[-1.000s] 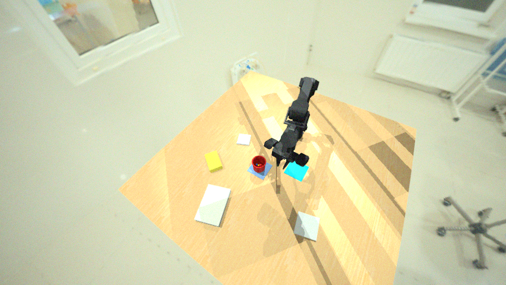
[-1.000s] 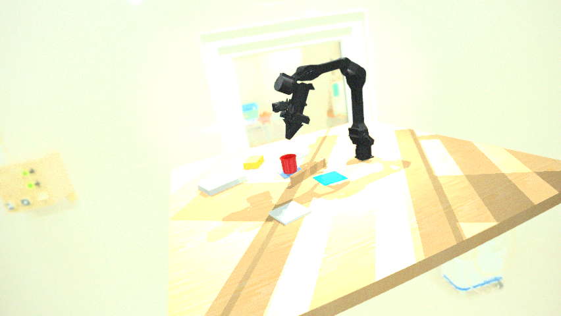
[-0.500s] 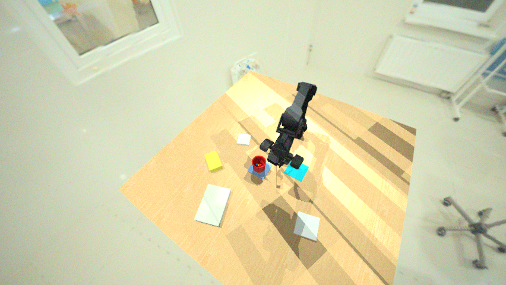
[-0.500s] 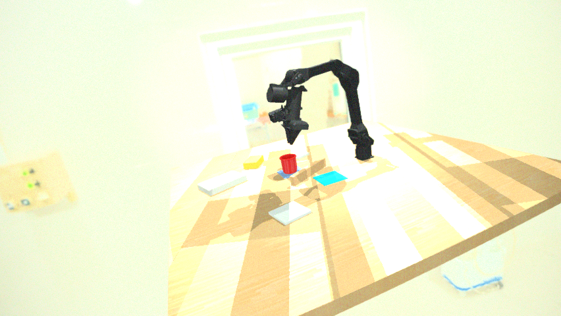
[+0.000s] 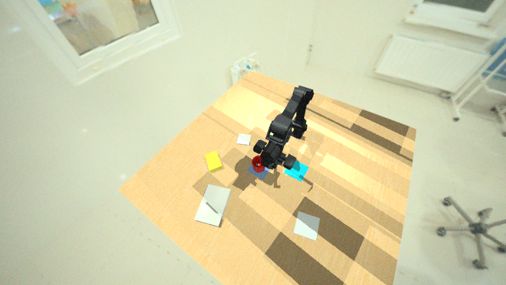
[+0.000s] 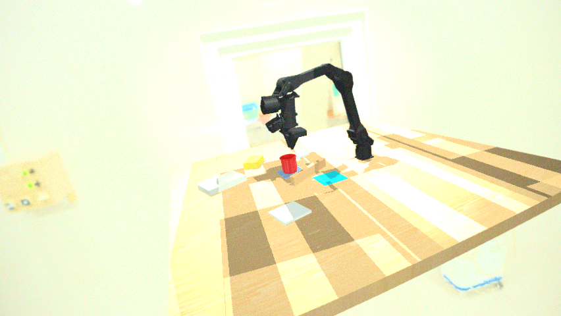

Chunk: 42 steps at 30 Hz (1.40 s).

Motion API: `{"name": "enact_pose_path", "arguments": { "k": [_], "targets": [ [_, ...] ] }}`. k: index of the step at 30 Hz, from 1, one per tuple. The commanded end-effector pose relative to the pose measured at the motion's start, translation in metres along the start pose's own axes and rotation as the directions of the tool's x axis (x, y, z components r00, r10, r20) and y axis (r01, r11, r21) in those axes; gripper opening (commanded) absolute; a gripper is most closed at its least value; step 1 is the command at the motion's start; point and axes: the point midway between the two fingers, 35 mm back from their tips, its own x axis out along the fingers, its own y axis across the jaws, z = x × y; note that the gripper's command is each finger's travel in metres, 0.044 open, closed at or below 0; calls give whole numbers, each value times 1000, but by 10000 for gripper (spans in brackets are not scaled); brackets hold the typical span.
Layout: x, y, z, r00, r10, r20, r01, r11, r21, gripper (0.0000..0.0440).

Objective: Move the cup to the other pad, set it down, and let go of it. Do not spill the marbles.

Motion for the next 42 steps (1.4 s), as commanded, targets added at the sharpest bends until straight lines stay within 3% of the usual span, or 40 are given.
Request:
{"name": "enact_pose_path", "arguments": {
  "k": [1,30,37,42],
  "targets": [
    [8,-8,-2,999,-11,-30,10,1000,-16,118],
    [109,-36,-23,982,12,-191,-52,977,-205,171],
    [123,-37,-28,978,18,-210,-83,949,-305,11],
    [119,-37,-30,977,23,-214,-102,926,-363,0]
  ]
}}
